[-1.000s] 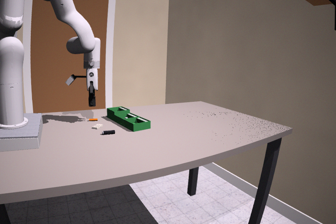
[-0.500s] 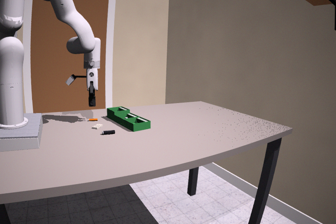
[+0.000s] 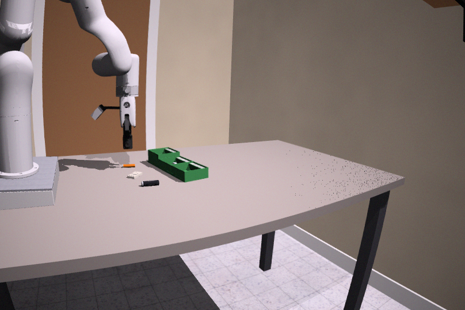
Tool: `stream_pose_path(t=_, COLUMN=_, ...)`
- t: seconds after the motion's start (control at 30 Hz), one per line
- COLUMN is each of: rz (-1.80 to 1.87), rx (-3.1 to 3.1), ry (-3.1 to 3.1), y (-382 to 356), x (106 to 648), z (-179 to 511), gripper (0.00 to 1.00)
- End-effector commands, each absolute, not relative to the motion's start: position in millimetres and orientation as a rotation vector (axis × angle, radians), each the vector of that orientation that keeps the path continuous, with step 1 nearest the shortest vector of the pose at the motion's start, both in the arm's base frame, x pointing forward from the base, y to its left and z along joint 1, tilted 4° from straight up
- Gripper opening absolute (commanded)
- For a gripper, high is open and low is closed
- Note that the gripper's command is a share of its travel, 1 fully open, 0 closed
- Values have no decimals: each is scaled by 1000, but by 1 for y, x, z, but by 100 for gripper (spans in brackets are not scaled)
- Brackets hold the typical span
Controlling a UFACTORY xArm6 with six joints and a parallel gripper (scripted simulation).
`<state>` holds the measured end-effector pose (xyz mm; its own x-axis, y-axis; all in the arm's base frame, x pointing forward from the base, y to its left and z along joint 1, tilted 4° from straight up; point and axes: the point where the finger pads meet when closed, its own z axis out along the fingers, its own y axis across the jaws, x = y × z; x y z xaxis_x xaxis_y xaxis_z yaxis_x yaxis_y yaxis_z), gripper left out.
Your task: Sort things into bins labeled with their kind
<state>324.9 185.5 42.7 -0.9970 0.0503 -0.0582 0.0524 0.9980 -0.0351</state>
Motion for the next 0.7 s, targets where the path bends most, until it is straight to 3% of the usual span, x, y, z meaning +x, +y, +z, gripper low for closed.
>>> stream_pose_path(t=0.0, rz=-55, rx=79, ry=3081, y=185, x=326, z=25, gripper=23)
stream_pose_path(t=0.67, rz=-55, rx=79, ry=3081, y=184, x=330, z=-10, gripper=23)
